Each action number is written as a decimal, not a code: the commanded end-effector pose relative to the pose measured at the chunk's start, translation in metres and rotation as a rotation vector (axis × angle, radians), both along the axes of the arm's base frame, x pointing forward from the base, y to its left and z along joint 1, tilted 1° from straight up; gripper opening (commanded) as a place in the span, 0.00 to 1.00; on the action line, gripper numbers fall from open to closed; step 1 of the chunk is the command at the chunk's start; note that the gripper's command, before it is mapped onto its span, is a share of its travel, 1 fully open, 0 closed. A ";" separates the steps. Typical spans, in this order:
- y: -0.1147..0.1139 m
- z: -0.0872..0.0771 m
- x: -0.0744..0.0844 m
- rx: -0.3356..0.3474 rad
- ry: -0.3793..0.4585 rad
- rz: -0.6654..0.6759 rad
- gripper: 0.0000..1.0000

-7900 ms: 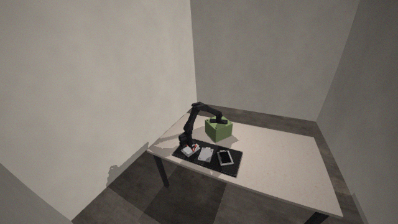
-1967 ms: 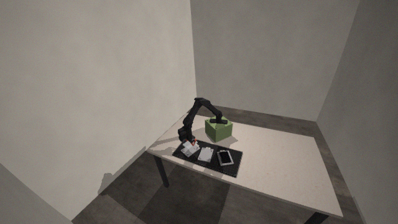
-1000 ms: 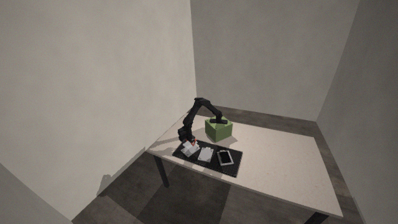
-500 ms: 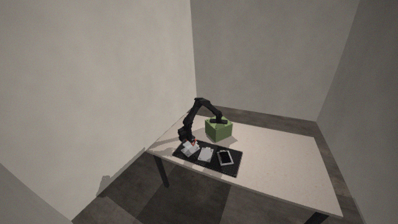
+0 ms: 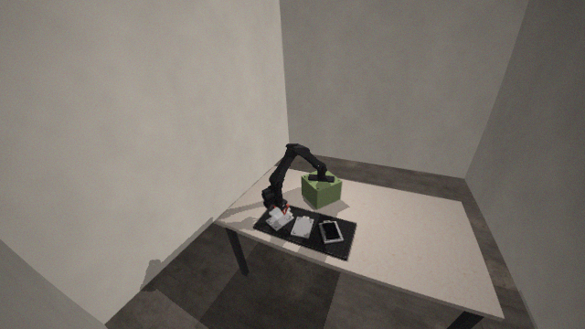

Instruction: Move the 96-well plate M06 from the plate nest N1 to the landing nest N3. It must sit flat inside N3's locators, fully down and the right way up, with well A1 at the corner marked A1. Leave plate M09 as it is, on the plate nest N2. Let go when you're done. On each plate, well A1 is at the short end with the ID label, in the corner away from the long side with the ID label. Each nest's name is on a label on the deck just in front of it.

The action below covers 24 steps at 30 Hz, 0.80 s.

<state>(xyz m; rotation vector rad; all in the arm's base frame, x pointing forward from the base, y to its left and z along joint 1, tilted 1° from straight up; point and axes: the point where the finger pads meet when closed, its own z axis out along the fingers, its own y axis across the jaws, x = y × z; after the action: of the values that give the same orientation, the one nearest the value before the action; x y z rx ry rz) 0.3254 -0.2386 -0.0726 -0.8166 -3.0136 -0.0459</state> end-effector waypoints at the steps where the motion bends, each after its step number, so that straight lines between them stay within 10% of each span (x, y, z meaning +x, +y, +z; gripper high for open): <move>1: 0.005 0.017 0.011 -0.032 -0.049 0.100 0.00; 13: 0.044 0.018 0.019 -0.035 -0.055 0.488 0.00; 24: 0.074 0.018 0.025 -0.032 -0.057 0.476 0.00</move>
<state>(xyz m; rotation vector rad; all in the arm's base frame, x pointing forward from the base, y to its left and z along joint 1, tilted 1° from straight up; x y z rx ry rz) 0.3367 -0.1697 -0.0697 -0.0815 -3.1179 -0.0493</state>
